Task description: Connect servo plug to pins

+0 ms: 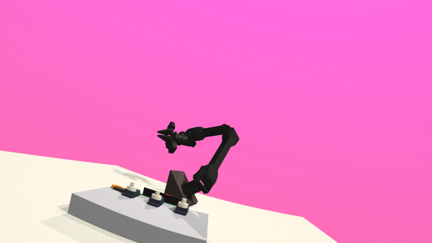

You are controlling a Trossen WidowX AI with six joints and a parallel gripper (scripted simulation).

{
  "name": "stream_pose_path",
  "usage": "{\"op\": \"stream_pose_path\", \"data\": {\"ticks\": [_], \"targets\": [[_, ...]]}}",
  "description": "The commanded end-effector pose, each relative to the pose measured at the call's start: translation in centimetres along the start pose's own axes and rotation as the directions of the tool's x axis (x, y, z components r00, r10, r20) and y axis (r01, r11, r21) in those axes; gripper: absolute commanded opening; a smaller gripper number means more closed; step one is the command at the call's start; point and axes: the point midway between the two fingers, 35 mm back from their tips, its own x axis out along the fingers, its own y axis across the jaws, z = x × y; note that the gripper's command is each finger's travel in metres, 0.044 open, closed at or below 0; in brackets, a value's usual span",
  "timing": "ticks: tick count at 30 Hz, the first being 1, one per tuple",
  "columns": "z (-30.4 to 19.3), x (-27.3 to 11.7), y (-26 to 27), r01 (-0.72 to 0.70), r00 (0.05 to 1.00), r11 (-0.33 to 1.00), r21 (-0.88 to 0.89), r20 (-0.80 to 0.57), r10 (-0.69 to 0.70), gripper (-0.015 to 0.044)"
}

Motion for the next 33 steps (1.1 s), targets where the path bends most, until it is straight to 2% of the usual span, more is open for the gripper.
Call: {"op": "stream_pose_path", "data": {"ticks": [1, 15, 33], "targets": [[-1.8, 1.5, 0.1, 0.044, 0.999, 0.994, -0.1, 0.025, -0.041, 0.0115], [-7.4, 5.3, 0.2, 0.156, 0.987, 0.906, -0.392, 0.105, -0.124, 0.0115], [-13.6, 9.2, -1.0, 0.249, 0.968, 0.704, -0.665, 0.181, -0.171, 0.0115]]}}
